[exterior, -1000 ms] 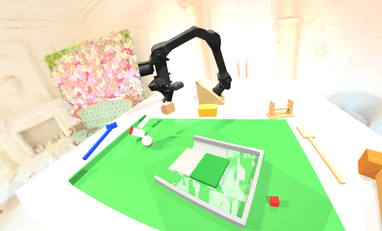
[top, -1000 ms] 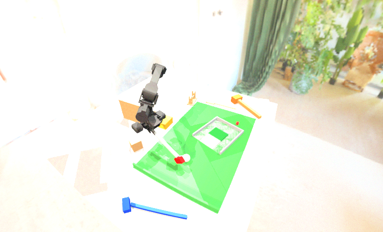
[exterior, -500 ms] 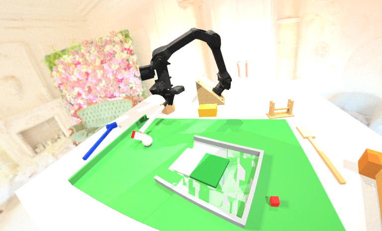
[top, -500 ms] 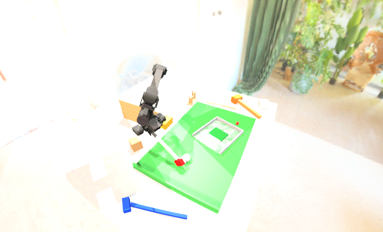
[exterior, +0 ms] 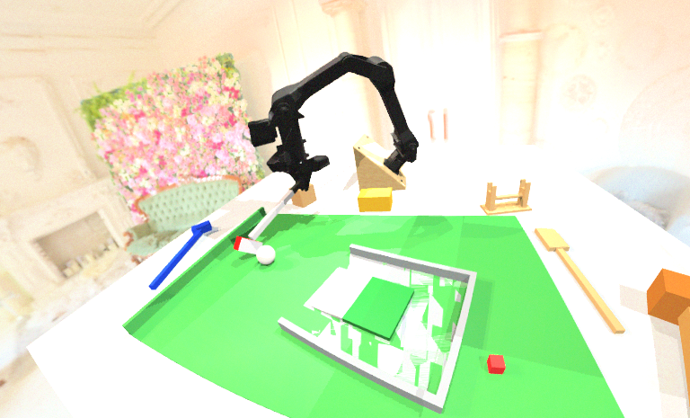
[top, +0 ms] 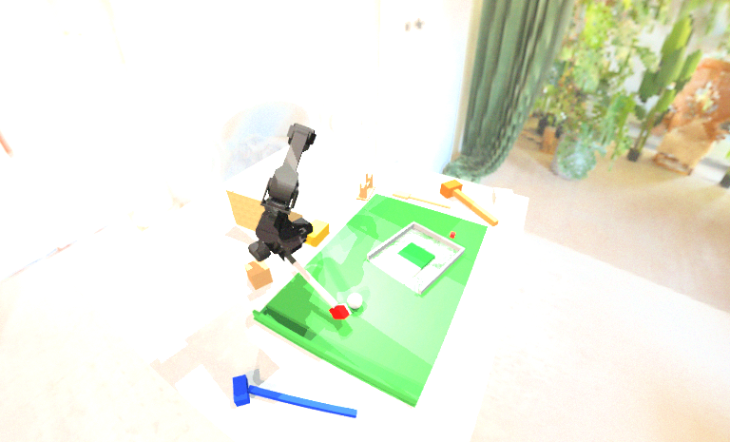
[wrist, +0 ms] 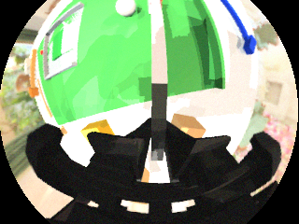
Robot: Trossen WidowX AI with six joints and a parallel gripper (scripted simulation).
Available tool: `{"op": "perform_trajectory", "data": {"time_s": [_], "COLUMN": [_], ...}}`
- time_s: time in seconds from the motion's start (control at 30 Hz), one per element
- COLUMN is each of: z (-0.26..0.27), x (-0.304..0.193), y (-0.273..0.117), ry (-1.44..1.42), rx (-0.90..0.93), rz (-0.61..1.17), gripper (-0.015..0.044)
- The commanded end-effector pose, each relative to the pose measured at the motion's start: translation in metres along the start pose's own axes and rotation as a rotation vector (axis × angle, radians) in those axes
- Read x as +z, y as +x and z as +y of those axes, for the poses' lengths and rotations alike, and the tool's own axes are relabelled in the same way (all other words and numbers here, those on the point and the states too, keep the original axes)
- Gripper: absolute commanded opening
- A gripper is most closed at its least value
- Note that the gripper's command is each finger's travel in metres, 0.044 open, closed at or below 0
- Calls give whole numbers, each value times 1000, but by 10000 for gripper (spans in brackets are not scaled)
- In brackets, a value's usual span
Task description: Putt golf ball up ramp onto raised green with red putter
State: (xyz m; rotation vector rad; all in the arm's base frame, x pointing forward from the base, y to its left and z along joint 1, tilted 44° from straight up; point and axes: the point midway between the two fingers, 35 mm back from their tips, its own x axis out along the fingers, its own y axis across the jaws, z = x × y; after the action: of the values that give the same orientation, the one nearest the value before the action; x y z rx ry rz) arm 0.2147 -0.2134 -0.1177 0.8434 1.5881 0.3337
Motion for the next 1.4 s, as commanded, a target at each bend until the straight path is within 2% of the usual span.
{"op": "perform_trajectory", "data": {"time_s": [0.0,0.33,0.67,0.9,1.27,1.37], "z": [-16,-11,119,121,121,121], "x": [0,-1,1,1,0,0], "y": [0,1,1,-4,-56,-59], "ry": [4,5,3,3,4,4], "rx": [-2,3,7,7,5,6], "rz": [-8,-6,-6,-6,-5,-5], "gripper": [0,0,0,0,0,0]}}
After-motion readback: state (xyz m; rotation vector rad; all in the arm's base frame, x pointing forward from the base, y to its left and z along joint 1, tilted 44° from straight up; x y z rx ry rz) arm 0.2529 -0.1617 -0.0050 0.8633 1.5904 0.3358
